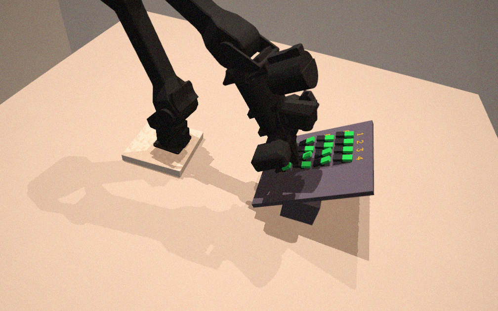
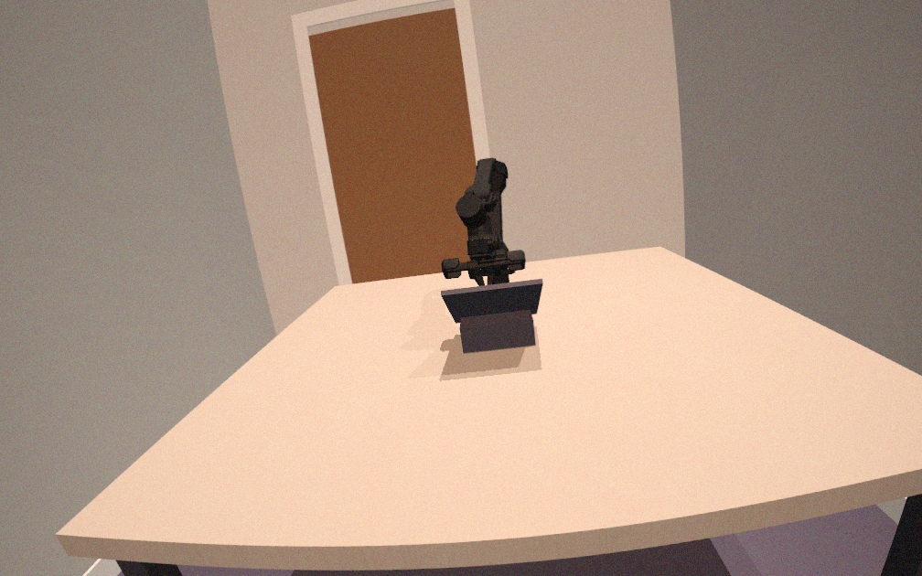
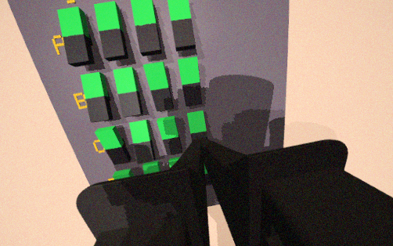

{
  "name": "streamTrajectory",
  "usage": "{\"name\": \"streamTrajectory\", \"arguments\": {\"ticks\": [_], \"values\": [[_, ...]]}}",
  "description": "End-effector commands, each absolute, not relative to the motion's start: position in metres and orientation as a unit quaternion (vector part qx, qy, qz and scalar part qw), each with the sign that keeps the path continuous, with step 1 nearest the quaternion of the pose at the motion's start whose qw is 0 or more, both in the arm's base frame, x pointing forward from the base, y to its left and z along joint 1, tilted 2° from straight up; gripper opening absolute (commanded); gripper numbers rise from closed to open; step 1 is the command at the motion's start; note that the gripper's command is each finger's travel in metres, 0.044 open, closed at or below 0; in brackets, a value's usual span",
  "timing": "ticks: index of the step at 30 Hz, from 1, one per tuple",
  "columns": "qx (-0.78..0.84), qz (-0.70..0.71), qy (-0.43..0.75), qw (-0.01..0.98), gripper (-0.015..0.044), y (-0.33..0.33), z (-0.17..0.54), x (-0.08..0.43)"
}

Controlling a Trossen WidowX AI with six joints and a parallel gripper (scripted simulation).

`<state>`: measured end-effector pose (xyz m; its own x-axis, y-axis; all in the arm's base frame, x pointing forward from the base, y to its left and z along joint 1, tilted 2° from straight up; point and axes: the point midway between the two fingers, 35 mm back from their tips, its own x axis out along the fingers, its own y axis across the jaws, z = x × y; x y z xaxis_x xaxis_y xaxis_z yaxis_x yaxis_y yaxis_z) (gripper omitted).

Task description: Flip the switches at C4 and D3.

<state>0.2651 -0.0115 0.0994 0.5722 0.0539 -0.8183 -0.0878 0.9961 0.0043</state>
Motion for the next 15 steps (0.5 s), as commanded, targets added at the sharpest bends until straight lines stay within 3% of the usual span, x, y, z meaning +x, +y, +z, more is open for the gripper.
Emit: {"name": "streamTrajectory", "arguments": {"ticks": [1,15], "values": [[-0.018,0.038,0.462,0.886,0.0,-0.0119,0.0975,0.2648],[-0.018,0.038,0.462,0.886,0.0,-0.0118,0.096,0.2658]]}}
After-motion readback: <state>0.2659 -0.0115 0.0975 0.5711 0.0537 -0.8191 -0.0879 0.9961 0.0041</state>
